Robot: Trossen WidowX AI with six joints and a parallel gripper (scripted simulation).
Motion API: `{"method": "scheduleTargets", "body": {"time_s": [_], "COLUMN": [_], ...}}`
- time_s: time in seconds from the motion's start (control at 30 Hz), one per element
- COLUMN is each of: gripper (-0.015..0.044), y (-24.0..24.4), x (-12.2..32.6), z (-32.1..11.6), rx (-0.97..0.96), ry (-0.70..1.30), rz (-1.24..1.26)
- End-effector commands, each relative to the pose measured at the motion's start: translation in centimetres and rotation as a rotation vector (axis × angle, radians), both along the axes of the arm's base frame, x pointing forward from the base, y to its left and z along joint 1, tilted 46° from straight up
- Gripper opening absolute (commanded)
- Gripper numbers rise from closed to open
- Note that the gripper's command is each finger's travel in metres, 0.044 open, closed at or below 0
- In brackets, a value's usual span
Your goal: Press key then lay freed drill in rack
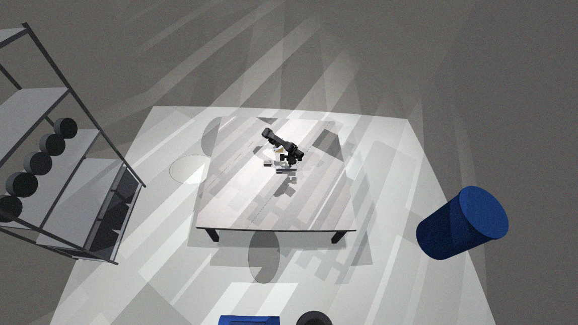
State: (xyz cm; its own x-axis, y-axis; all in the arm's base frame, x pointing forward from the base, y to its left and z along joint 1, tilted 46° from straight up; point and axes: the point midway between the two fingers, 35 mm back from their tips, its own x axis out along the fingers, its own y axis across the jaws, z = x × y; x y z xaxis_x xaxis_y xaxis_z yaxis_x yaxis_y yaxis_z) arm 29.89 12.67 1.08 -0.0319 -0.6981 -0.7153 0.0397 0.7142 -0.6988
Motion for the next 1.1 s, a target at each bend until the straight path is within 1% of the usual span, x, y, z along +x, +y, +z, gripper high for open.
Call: {"method": "scheduleTargets", "body": {"time_s": [0.0,1.07], "gripper": [0.0,0.0], "y": [-0.34,-1.18], "x": [-0.02,-0.27], "z": [-0.33,-1.01], "rx": [-0.003,-0.004], "ry": [0.004,0.004], "rz": [-0.001,-0.001]}}
